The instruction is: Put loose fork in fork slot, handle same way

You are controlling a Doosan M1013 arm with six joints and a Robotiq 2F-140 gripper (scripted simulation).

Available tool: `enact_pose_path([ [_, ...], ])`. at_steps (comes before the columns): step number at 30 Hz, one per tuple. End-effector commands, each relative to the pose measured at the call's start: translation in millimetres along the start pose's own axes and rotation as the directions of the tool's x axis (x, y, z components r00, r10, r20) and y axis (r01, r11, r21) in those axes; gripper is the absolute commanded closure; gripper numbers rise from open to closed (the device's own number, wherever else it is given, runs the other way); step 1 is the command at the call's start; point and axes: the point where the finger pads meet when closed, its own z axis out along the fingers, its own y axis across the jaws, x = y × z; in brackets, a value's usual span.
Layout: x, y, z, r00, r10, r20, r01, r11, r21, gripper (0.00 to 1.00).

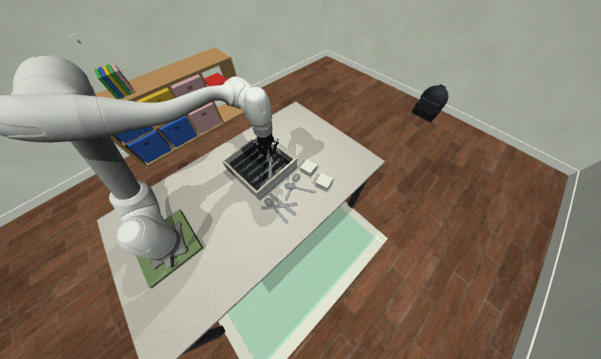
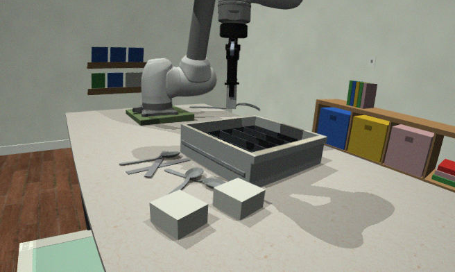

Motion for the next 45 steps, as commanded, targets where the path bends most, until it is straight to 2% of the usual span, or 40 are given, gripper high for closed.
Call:
enact_pose_path([
  [1, 0, 0, 0, 0.961, 0.275, 0.011, -0.275, 0.961, -0.014, 0.99],
  [5, 0, 0, 0, 0.893, 0.45, 0.007, -0.45, 0.893, -0.016, 0.99],
  [11, 0, 0, 0, 0.702, 0.712, 0.013, -0.711, 0.702, -0.037, 0.99],
  [12, 0, 0, 0, 0.689, 0.724, 0.013, -0.723, 0.689, -0.04, 0.99],
  [34, 0, 0, 1, 0.689, 0.724, 0.013, -0.723, 0.689, -0.04, 0.99],
  [45, 0, 0, 12, 0.689, 0.724, 0.013, -0.724, 0.689, -0.04, 0.99],
])
